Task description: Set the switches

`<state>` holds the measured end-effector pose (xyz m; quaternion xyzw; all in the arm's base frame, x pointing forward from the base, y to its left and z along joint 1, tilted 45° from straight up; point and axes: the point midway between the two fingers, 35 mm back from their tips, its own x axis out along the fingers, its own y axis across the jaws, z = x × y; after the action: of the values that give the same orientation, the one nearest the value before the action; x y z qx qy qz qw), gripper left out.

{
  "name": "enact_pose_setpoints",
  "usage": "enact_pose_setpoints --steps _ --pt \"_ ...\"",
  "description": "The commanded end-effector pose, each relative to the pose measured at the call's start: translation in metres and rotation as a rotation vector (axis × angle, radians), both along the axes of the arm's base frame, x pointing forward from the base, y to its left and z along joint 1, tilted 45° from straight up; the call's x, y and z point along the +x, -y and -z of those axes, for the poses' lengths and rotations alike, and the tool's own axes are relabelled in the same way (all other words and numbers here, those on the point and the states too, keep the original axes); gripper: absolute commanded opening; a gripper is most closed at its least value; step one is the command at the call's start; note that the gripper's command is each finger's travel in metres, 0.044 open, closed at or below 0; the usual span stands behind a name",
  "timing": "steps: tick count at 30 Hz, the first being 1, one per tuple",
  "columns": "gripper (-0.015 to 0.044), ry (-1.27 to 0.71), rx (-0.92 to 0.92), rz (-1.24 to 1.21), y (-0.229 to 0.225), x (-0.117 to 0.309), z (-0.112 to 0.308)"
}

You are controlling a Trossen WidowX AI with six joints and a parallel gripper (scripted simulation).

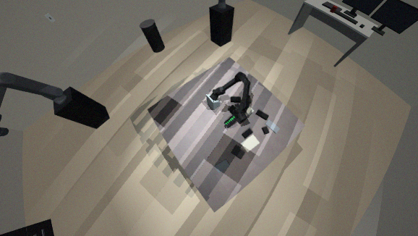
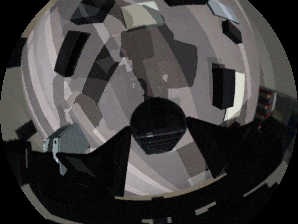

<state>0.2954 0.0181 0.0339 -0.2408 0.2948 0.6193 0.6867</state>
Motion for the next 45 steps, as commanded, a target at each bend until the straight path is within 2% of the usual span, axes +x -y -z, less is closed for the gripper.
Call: enact_pose_setpoints --steps 1,45 --pt "0.0336 0.005 0.006 0.006 0.005 0.000 0.000" --pt "0.0336 0.012 0.059 0.008 0.031 -0.004 0.006"
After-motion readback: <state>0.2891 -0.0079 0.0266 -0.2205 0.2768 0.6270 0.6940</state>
